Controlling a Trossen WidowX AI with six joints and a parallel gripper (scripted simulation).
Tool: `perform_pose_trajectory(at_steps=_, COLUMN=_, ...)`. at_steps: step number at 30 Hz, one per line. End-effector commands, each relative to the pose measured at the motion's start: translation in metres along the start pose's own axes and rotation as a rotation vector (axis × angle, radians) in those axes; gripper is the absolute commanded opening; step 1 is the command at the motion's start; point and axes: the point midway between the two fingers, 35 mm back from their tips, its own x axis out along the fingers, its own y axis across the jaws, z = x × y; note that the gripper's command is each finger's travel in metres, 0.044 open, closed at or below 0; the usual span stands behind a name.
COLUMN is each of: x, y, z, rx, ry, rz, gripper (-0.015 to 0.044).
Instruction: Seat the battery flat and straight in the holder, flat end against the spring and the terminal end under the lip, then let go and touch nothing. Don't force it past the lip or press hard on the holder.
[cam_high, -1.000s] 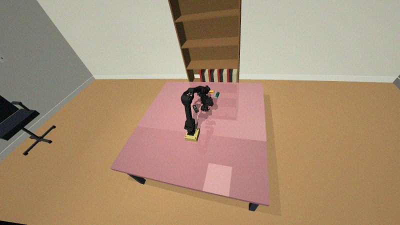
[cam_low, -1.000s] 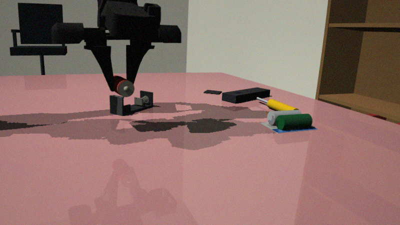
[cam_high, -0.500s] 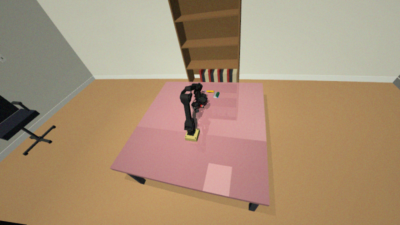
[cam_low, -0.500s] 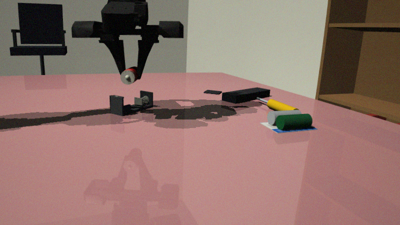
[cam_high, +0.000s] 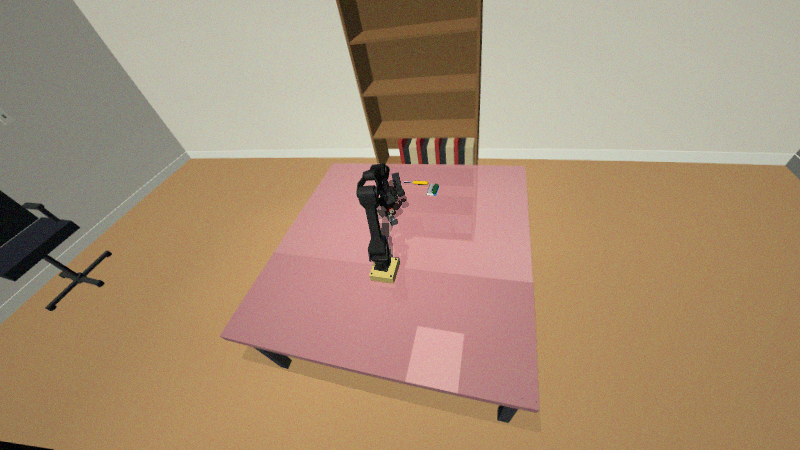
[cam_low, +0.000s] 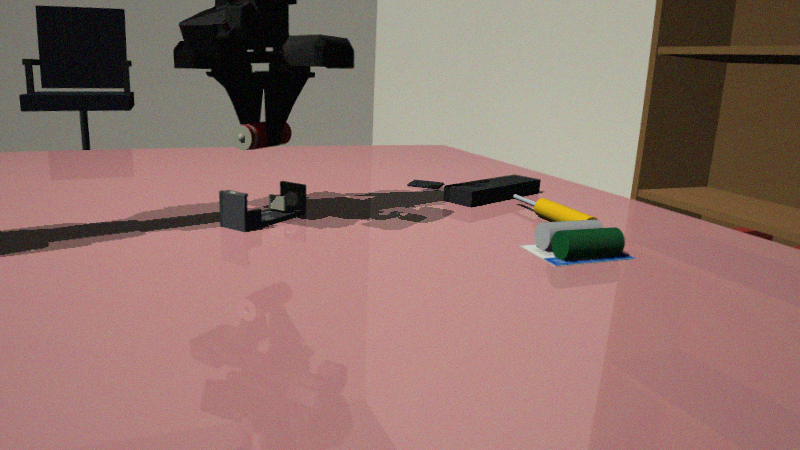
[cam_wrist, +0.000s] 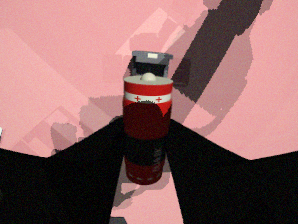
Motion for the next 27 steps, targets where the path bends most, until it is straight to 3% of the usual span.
perform_pose_trajectory(at_steps=1, x=0.001, y=-0.003, z=-0.004, rx=0.049, ry=-0.009, rz=-0.002, gripper=0.0088)
perform_pose_trajectory(at_steps=27, x=0.044, y=-0.004, z=0.004, rx=0.033, ry=-0.295, rz=-0.009, gripper=0.0088)
